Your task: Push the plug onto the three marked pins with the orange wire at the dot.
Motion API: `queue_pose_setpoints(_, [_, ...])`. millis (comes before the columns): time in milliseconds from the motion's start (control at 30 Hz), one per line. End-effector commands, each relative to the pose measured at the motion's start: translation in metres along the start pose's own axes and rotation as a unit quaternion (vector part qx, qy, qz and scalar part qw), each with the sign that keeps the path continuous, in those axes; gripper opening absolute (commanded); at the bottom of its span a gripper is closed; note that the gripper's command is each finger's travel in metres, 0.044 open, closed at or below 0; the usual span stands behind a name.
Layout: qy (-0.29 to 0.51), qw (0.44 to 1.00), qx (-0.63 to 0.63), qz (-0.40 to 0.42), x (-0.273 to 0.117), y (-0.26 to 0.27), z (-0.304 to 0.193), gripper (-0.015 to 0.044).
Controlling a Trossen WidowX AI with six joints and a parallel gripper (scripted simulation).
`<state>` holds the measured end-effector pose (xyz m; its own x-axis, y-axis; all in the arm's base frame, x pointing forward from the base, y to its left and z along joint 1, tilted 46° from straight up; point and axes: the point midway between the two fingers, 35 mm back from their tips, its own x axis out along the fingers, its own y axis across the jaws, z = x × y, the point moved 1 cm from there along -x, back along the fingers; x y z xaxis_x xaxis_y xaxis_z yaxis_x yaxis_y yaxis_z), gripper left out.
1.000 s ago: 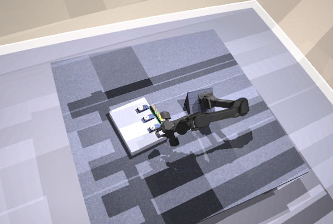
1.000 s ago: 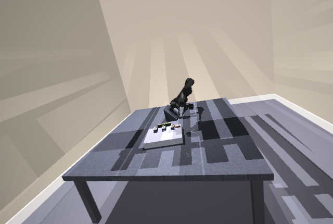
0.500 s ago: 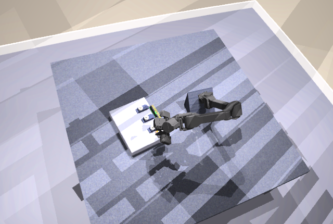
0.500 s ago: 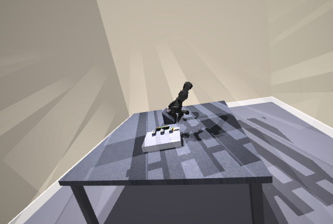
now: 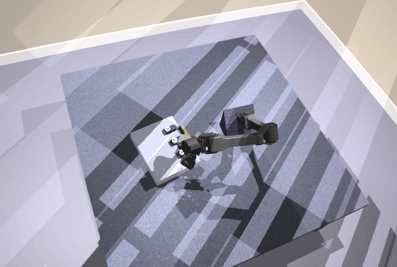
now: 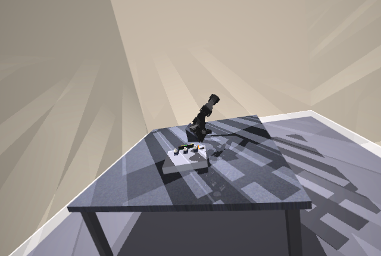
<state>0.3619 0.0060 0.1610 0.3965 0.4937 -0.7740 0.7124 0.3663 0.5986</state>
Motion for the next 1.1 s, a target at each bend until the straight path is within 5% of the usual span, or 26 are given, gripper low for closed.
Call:
queue_pose_setpoints(0, [0.038,0.997,0.067,-0.016,0.006,-0.005,0.001,0.0115])
queue_pose_setpoints(533, [0.145,0.943,0.291,-0.074,0.017,-0.017,0.003,0.0115])
queue_pose_setpoints(1067, [0.146,0.942,0.294,-0.074,0.04,-0.018,-0.005,0.0115])
